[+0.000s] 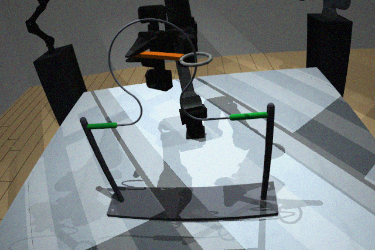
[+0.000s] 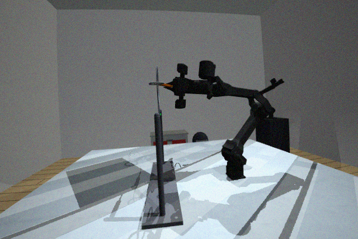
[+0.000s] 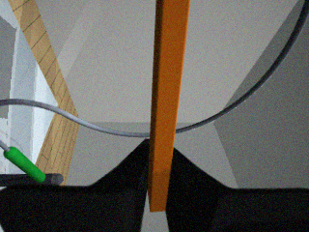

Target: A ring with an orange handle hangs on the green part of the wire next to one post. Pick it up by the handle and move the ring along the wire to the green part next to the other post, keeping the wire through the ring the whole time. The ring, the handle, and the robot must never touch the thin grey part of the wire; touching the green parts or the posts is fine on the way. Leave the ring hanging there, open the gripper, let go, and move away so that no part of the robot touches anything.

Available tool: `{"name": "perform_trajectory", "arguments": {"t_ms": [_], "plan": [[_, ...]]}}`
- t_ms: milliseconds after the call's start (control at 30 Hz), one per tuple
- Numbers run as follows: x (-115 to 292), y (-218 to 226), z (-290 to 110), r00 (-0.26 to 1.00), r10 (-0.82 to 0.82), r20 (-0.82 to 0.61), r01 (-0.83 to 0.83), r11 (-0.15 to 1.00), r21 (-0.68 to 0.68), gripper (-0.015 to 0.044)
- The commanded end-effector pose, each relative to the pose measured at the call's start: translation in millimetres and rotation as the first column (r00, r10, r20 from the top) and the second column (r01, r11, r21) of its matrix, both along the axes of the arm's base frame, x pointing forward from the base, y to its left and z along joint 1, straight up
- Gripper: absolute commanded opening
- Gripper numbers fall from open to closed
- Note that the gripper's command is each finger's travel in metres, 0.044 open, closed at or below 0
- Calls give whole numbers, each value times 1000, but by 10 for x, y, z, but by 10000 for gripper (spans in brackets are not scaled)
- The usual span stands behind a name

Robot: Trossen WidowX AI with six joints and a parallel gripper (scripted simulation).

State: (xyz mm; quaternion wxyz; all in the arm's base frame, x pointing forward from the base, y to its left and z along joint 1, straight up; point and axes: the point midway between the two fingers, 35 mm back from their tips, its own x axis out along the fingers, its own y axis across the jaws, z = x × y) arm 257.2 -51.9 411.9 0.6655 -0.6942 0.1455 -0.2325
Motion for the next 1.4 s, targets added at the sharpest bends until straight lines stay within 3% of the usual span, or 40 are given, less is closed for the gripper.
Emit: {"name": "perform_trajectory", "arguments": {"t_ms": [0,1367], "plan": [[-19,-2,21,1000,1,4,-1,999,-47,-150],[-19,49,194,1000,-11,-18,0,850,-526,-150]]}}
